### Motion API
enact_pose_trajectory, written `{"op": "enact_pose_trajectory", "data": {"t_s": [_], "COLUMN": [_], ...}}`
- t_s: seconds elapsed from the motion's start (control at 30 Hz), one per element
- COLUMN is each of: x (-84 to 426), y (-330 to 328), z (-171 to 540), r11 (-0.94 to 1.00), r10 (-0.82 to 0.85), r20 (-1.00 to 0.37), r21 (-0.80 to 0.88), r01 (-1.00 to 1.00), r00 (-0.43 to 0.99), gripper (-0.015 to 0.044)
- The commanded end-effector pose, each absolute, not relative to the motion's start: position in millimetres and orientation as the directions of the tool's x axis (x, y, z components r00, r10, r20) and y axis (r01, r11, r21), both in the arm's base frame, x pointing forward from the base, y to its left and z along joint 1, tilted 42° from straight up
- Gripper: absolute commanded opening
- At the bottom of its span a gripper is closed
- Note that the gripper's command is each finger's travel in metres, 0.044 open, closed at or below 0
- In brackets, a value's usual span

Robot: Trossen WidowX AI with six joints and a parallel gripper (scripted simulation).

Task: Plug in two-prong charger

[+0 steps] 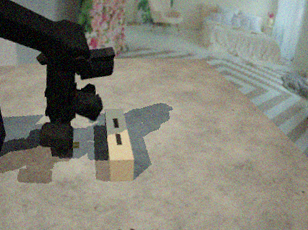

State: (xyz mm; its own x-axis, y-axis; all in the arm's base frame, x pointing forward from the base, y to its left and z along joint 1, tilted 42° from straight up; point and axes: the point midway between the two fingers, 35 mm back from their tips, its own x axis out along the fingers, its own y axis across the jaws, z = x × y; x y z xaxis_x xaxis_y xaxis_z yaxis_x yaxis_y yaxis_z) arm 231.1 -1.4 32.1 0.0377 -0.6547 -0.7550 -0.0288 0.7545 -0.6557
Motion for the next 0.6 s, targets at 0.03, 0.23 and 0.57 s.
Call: {"op": "enact_pose_trajectory", "data": {"t_s": [0.03,0.23,0.57], "x": [238,247,260], "y": [-2,-3,-5], "z": [33,34,36], "r11": [0.753,0.753,0.752], "r10": [-0.656,-0.656,-0.657], "r20": [-0.754,-0.753,-0.752], "r21": [-0.657,-0.658,-0.659], "r01": [-0.031,-0.031,-0.029], "r00": [0.044,0.044,0.045], "gripper": [0.0,0.0,0.0]}}
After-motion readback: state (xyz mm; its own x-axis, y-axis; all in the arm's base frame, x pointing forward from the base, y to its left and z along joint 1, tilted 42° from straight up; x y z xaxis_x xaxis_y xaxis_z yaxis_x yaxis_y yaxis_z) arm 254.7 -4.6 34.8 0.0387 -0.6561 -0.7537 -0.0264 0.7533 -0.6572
